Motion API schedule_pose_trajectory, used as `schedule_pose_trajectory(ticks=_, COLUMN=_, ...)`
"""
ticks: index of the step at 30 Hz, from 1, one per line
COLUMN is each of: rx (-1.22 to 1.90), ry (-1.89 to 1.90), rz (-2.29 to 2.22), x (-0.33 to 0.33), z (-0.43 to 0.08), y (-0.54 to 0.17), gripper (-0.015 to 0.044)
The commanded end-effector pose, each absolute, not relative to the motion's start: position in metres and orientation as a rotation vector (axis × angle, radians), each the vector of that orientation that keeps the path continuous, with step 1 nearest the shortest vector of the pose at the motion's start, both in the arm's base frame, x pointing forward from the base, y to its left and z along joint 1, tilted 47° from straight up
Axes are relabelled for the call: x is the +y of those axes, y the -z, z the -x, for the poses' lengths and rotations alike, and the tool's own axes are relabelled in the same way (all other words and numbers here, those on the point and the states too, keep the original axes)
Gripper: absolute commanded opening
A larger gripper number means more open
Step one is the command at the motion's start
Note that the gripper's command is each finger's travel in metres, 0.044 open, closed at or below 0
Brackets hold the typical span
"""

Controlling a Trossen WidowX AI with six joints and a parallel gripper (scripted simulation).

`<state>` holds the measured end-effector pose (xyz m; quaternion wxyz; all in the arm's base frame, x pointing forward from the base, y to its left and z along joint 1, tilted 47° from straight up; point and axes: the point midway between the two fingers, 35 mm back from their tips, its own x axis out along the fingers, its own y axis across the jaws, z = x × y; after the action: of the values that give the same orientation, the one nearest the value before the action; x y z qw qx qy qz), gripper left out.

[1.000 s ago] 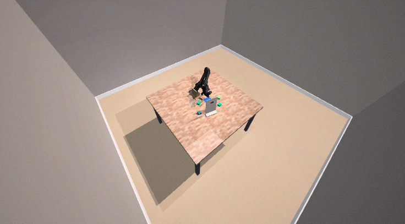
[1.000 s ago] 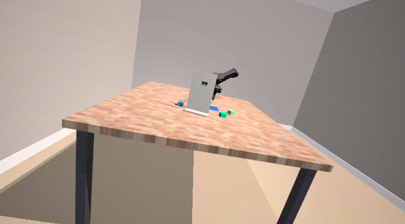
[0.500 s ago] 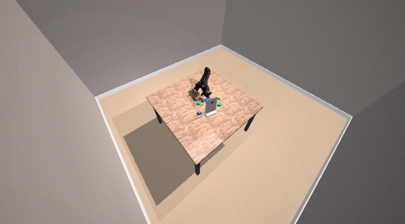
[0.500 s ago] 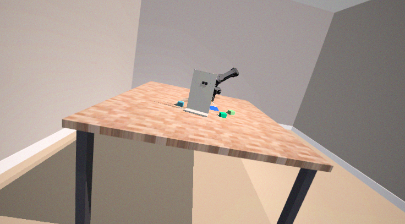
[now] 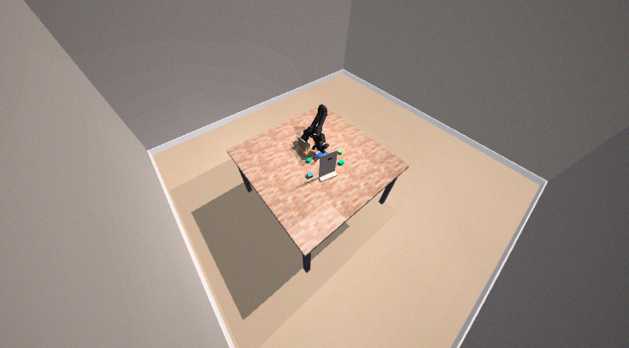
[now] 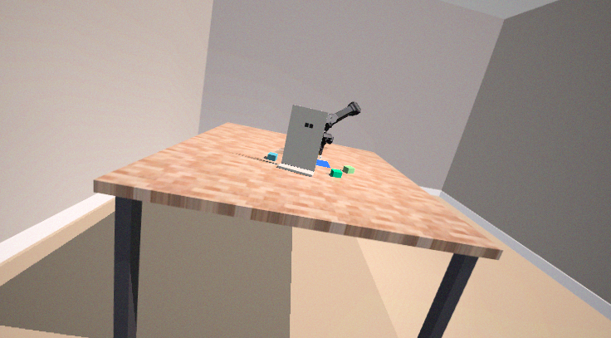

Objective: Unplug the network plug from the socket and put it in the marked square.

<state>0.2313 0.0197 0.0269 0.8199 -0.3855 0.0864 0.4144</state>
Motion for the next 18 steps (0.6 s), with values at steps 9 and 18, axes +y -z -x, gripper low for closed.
schedule_pose_trajectory(ticks=9, rx=0.191, ry=-0.882, rz=0.816, x=0.0262, z=-0.2307, y=-0.0201, gripper=0.0000)
schedule_pose_trajectory(ticks=18, rx=0.189, ry=-0.880, rz=0.814, x=0.0311, z=-0.2309, y=-0.0169, gripper=0.0000)
